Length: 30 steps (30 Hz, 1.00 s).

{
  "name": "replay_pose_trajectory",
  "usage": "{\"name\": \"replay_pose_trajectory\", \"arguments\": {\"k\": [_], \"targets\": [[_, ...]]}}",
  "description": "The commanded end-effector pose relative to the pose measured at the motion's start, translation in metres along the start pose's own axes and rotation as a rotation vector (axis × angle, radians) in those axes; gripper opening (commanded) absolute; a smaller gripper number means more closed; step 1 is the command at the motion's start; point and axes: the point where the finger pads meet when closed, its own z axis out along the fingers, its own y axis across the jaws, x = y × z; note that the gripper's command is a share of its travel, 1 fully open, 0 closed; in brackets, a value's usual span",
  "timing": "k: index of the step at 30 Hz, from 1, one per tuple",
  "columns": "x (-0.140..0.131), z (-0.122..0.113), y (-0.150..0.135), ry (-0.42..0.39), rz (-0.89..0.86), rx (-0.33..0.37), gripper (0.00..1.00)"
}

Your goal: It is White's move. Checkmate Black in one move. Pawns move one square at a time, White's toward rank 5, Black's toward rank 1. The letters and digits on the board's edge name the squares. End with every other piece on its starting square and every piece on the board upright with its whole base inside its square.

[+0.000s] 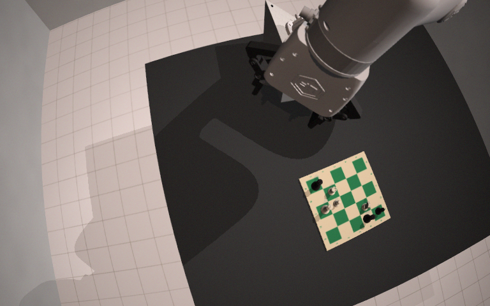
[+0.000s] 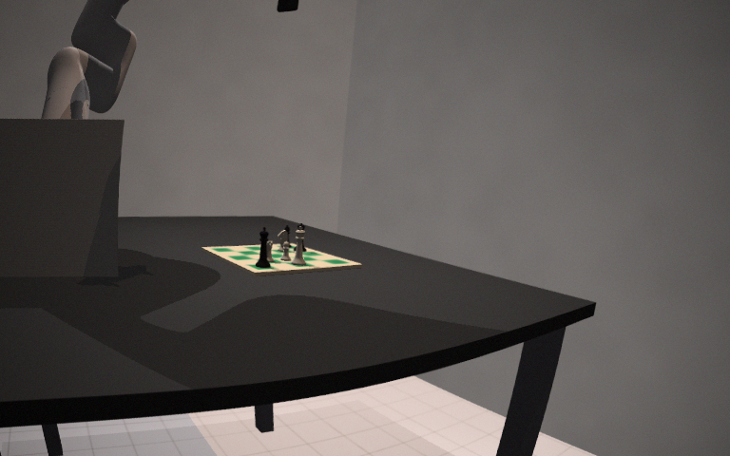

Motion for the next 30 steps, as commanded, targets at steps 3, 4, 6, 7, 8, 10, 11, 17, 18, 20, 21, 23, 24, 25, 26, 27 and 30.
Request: {"name": "replay_pose_trajectory", "arguments": {"k": [3, 4, 6, 7, 8, 10, 11, 17, 18, 20, 21, 23, 24, 25, 26, 27, 30], "targets": [[-0.006, -0.013, 0.018, -0.028, -0.063, 0.030, 1.00], [-0.006, -0.013, 0.018, -0.028, -0.063, 0.030, 1.00], [-0.006, -0.013, 0.018, -0.028, -0.063, 0.030, 1.00], [-0.006, -0.013, 0.018, -0.028, -0.063, 0.030, 1.00], [-0.006, -0.013, 0.018, -0.028, -0.063, 0.030, 1.00], [-0.010, -0.027, 0.048, -0.057, -0.171, 0.083, 1.00], [-0.011, -0.039, 0.076, -0.084, -0.282, 0.143, 1.00], [-0.011, -0.040, 0.080, -0.084, -0.282, 0.143, 1.00], [-0.011, -0.040, 0.080, -0.084, -0.282, 0.143, 1.00], [-0.011, -0.040, 0.080, -0.084, -0.282, 0.143, 1.00], [-0.011, -0.040, 0.080, -0.084, -0.282, 0.143, 1.00], [-0.011, -0.052, 0.114, -0.109, -0.396, 0.209, 1.00], [-0.011, -0.052, 0.114, -0.109, -0.396, 0.209, 1.00], [-0.011, -0.052, 0.114, -0.109, -0.396, 0.209, 1.00], [-0.011, -0.052, 0.114, -0.109, -0.396, 0.209, 1.00], [-0.011, -0.052, 0.114, -0.109, -0.396, 0.209, 1.00], [-0.011, -0.052, 0.114, -0.109, -0.396, 0.209, 1.00]]}}
